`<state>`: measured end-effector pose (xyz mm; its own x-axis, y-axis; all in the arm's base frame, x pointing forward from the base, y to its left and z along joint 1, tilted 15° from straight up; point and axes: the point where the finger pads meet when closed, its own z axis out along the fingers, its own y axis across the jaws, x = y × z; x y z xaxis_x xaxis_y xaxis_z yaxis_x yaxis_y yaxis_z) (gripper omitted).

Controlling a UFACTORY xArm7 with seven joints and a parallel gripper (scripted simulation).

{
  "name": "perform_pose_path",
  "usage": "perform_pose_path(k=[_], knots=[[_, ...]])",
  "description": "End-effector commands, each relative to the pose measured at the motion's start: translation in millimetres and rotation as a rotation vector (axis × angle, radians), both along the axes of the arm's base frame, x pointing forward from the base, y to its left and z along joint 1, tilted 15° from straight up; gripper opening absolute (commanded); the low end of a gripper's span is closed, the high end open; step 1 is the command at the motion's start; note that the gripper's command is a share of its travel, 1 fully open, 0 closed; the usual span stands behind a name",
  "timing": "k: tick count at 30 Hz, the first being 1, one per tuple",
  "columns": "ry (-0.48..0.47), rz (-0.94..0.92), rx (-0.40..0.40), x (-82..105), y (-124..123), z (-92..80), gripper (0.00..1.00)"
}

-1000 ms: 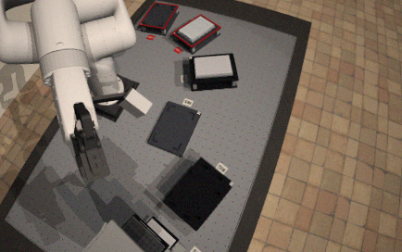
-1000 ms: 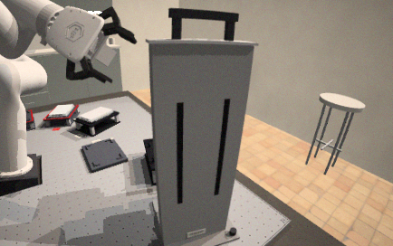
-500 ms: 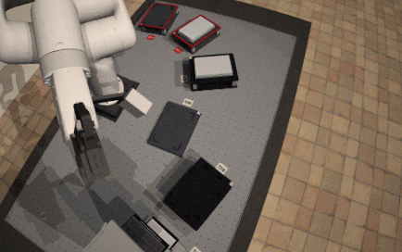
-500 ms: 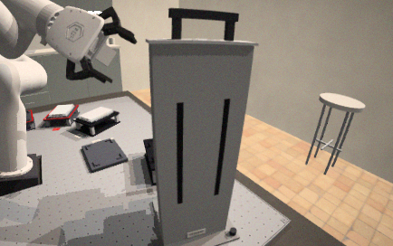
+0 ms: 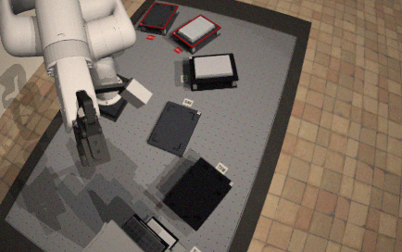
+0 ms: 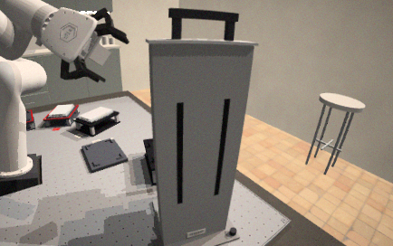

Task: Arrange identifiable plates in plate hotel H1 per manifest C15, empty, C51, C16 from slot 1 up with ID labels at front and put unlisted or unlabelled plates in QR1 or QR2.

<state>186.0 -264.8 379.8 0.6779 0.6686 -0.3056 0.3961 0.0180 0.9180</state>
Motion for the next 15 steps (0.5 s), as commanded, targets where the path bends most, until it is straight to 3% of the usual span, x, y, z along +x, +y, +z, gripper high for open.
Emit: perform_pose_path(k=[1, 15], knots=[[0.001, 0.0, 0.001, -3.3, 4, 1.3, 1.0], [0.001, 0.0, 0.001, -13.3, 25, -1.7, 1.0]])
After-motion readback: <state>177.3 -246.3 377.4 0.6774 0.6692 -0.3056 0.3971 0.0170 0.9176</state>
